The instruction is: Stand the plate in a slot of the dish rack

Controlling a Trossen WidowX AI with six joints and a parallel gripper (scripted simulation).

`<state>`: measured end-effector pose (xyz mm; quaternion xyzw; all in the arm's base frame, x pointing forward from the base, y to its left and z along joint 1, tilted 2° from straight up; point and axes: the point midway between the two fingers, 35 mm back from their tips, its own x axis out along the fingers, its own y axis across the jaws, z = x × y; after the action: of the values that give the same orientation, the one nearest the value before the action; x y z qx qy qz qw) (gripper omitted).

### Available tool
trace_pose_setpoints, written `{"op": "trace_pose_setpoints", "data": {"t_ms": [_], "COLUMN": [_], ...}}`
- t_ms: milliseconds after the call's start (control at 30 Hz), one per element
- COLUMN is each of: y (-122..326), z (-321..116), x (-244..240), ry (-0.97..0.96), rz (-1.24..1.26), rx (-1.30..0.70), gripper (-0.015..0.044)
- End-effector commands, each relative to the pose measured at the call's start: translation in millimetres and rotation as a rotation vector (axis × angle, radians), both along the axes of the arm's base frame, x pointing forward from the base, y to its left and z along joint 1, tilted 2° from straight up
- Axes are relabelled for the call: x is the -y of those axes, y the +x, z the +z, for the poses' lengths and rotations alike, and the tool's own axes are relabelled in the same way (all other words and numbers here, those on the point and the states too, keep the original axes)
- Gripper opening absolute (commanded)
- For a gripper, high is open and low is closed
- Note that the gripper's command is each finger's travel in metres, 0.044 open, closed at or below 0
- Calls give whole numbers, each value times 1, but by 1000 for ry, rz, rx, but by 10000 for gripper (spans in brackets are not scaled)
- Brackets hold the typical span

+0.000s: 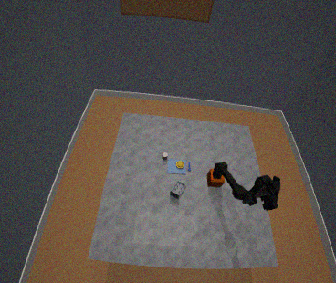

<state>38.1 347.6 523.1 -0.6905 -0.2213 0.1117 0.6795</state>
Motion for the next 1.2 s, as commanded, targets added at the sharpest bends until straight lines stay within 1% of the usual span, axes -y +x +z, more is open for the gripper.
{"op": "trace_pose_setpoints", "data": {"t_ms": [0,333,633,967,1167], "y": [0,-4,1,7,23], "z": [1,43,88,115,131], "x": [1,44,100,149,200], "ry": [3,169,406,630,812], "rz": [2,103,190,252,267], "rx": [0,17,57,68,77], "gripper": [400,400,400,400,400]}}
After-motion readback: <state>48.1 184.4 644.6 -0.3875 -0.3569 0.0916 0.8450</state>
